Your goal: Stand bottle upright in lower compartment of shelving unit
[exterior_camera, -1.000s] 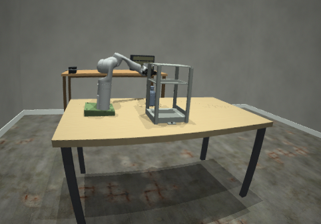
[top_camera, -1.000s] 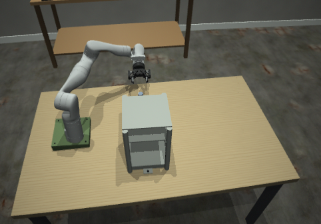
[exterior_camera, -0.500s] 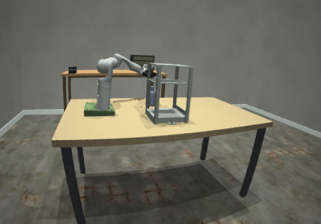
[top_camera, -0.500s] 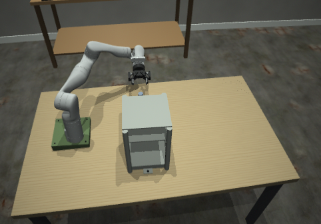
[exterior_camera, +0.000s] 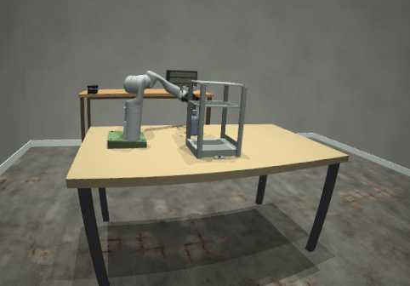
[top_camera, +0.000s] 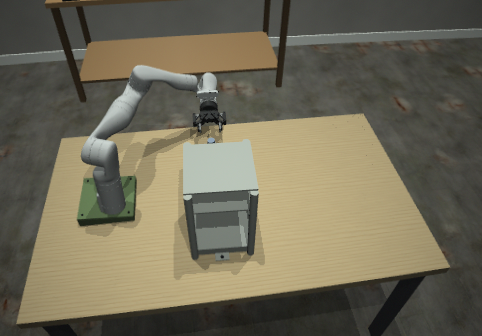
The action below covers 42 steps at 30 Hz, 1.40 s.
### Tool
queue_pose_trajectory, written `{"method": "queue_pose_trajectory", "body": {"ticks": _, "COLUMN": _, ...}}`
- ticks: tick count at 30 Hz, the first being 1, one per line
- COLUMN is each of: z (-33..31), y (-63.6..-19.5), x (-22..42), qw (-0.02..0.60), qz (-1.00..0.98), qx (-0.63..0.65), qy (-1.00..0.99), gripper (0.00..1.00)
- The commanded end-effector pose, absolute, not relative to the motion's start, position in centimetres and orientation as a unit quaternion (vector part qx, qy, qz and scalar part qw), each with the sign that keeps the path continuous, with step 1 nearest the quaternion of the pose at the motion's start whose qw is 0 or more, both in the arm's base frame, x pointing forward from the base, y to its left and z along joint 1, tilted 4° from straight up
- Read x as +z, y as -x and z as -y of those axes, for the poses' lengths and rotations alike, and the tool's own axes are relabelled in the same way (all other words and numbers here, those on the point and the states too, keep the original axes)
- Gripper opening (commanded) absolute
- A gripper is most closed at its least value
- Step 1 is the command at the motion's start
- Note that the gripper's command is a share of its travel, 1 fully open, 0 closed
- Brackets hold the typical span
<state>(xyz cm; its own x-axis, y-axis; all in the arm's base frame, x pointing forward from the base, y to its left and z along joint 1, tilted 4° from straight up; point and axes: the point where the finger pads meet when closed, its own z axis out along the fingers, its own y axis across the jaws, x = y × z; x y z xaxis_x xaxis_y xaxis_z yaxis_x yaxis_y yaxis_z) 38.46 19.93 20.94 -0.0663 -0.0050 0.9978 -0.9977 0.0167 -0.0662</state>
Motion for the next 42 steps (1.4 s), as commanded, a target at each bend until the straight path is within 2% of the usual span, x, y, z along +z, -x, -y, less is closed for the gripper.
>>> {"method": "queue_pose_trajectory", "body": {"ticks": 1, "z": -19.9, "y": -38.6, "x": 20.1, "qw": 0.488, "qz": 0.520, "qx": 0.512, "qy": -0.479, "gripper": 0.81}}
{"method": "queue_pose_trajectory", "body": {"ticks": 42, "z": -19.9, "y": -39.3, "x": 10.0, "qw": 0.488, "qz": 0.520, "qx": 0.512, "qy": -0.479, "gripper": 0.81}}
